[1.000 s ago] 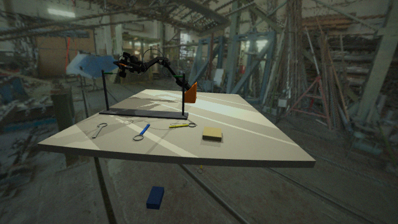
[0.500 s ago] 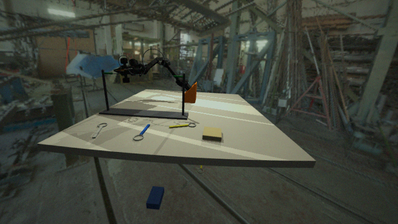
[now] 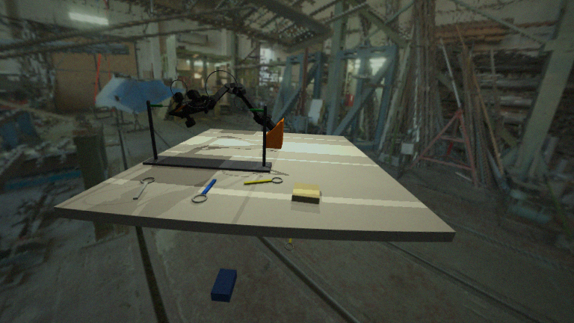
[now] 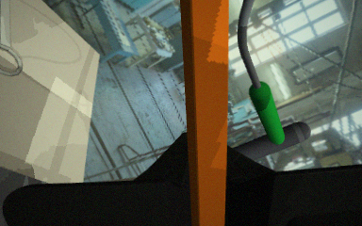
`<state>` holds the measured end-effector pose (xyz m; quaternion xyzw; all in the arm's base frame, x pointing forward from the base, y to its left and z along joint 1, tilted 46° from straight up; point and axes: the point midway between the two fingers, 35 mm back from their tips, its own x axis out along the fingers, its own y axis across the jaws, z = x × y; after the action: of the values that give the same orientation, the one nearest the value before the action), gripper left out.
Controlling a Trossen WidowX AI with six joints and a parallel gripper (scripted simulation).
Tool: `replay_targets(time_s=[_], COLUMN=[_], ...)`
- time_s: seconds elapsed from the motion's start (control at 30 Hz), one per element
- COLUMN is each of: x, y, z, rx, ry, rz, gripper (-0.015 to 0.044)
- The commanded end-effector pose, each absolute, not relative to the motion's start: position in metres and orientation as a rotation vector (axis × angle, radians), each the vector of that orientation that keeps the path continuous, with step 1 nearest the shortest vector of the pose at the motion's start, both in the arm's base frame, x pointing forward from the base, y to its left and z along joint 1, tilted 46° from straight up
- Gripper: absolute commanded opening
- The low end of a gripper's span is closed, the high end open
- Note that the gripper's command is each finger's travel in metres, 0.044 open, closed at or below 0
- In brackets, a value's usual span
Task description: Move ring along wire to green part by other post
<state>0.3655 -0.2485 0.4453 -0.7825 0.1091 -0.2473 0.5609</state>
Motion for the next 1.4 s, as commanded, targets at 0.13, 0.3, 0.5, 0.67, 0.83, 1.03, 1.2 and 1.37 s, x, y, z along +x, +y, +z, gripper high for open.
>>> replay_targets(time_s=[0.13, 0.3, 0.5, 0.67, 0.83, 1.03, 1.2, 1.37], x=[0.365, 0.365, 0.365, 0.366, 0.366, 0.366, 0.366, 0.366], y=[-0.255, -0.256, -0.254, -0.249, -0.244, -0.235, -0.228, -0.220], z=[0.416, 0.397, 0.375, 0.357, 0.341, 0.324, 0.313, 0.302], rx=[-1.650, -1.529, -1.385, -1.269, -1.160, -1.046, -0.970, -0.903], ry=[0.305, 0.331, 0.359, 0.380, 0.399, 0.417, 0.428, 0.437], rz=[-0.543, -0.516, -0.483, -0.455, -0.430, -0.402, -0.384, -0.367], gripper=[-0.0150, -0.0150, -0.0150, -0.0150, -0.0150, -0.0150, -0.0150, -0.0150])
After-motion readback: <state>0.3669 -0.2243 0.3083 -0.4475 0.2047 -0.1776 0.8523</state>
